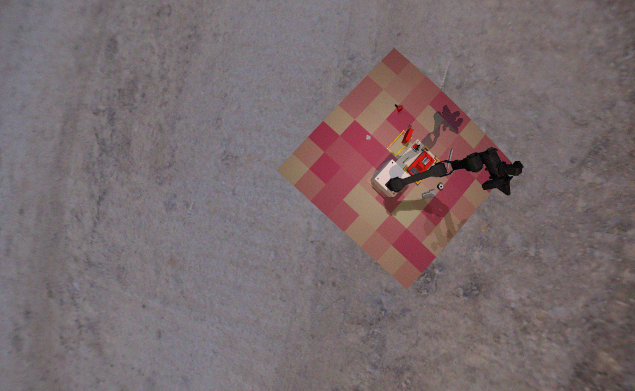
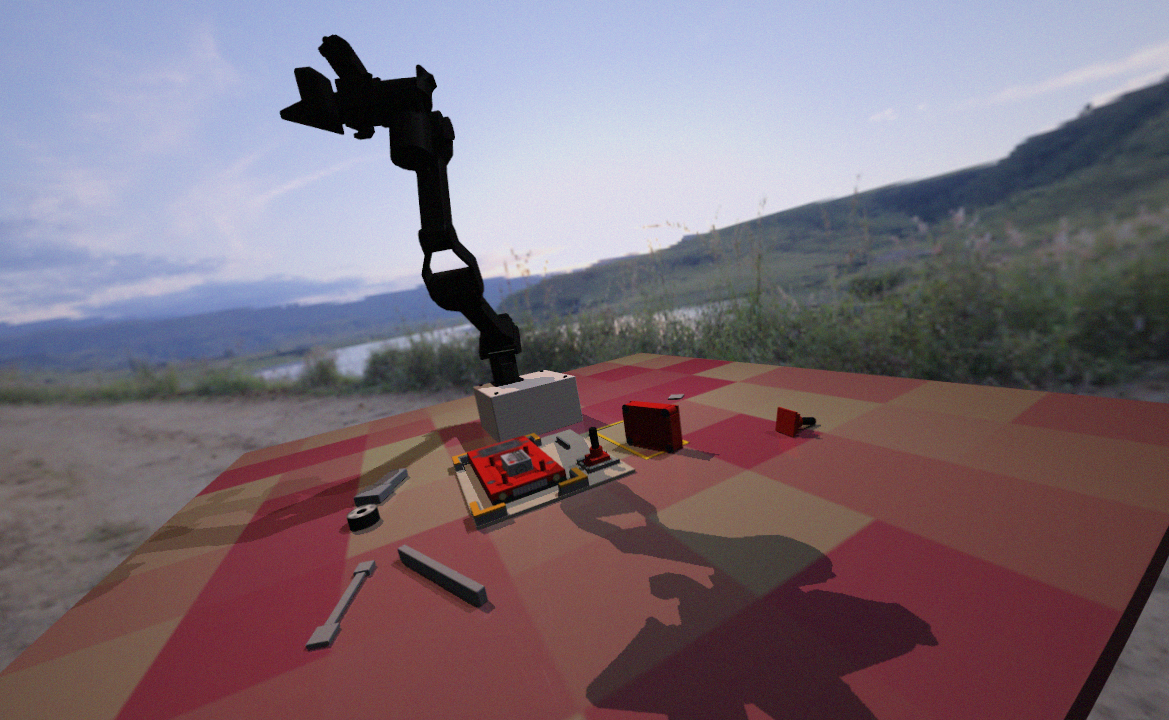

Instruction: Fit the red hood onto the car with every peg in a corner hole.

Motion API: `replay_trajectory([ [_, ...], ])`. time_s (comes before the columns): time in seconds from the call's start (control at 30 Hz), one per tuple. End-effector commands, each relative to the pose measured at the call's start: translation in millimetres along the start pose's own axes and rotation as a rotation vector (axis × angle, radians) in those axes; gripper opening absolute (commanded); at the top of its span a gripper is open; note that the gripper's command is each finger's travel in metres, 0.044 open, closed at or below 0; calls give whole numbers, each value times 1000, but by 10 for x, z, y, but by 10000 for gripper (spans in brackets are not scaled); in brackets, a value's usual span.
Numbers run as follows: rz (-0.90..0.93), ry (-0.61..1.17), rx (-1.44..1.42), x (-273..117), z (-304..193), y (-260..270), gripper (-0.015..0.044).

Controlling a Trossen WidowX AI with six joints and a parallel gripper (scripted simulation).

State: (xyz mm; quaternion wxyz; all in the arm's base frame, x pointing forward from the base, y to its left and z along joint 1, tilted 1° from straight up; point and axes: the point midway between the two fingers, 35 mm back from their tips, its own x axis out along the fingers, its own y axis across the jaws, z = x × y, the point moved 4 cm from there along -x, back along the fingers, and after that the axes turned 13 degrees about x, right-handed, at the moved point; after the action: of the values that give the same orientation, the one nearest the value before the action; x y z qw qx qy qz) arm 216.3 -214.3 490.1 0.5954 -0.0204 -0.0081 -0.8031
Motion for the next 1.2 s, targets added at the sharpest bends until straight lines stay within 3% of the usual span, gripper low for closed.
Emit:
replay_trajectory([
  [0.0, 1, -1, 4, 2, 5, -4, 0],
  [0.6, -64, -212, 468, 284, 726, -1055, 0],
  [0.8, -85, -284, 468, 277, 881, -1331, 0],
  [1.17, -176, -516, 727, 73, 1252, -2211, 0],
])
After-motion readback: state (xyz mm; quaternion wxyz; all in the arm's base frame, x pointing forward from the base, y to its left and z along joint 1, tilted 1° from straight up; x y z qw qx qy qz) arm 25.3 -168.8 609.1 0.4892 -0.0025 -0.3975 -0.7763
